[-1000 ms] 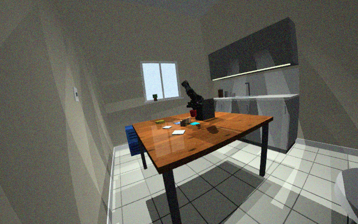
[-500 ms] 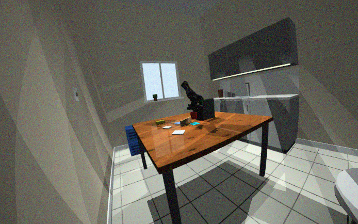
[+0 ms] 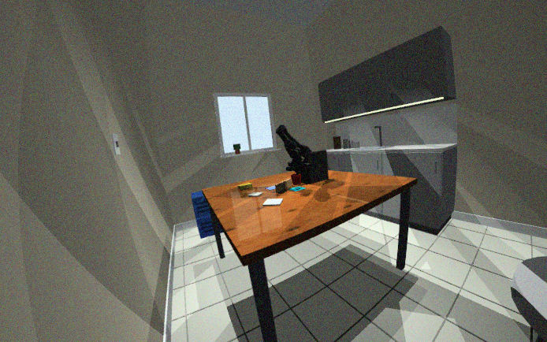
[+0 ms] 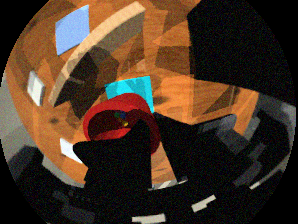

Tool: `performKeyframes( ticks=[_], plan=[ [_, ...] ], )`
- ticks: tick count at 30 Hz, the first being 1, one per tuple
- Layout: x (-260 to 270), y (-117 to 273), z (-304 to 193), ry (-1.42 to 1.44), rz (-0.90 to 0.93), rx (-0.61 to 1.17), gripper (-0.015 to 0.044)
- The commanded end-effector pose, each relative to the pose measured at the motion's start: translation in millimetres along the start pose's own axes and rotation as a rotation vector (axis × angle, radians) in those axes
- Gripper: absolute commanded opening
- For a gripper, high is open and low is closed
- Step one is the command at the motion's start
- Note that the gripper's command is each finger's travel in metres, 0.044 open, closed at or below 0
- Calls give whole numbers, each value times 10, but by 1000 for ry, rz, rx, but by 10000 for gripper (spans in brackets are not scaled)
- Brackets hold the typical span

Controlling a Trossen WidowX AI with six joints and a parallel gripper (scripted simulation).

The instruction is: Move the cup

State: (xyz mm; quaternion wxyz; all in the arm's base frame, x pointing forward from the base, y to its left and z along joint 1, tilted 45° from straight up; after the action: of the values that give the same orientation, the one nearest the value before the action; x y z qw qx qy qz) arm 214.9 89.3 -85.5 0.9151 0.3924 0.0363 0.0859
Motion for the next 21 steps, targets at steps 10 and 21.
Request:
performKeyframes(
  ticks=[10,21],
  plan=[
    [-11,-202,12,5,0,-7,0],
    [-23,-322,19,5,0,-9,0]
  ],
)
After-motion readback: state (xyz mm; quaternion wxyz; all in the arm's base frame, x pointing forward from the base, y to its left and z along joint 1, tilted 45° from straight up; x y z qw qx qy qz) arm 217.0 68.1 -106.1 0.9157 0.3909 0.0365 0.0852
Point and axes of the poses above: the point midway between the two fingers, 35 mm back from their tips, its own y axis back along the fingers, its own x axis across the jaws, z = x × y, the point moved 5 cm from there along y, back along the fingers, and after that the axes turned 5 degrees about y, right-handed, at the moved point
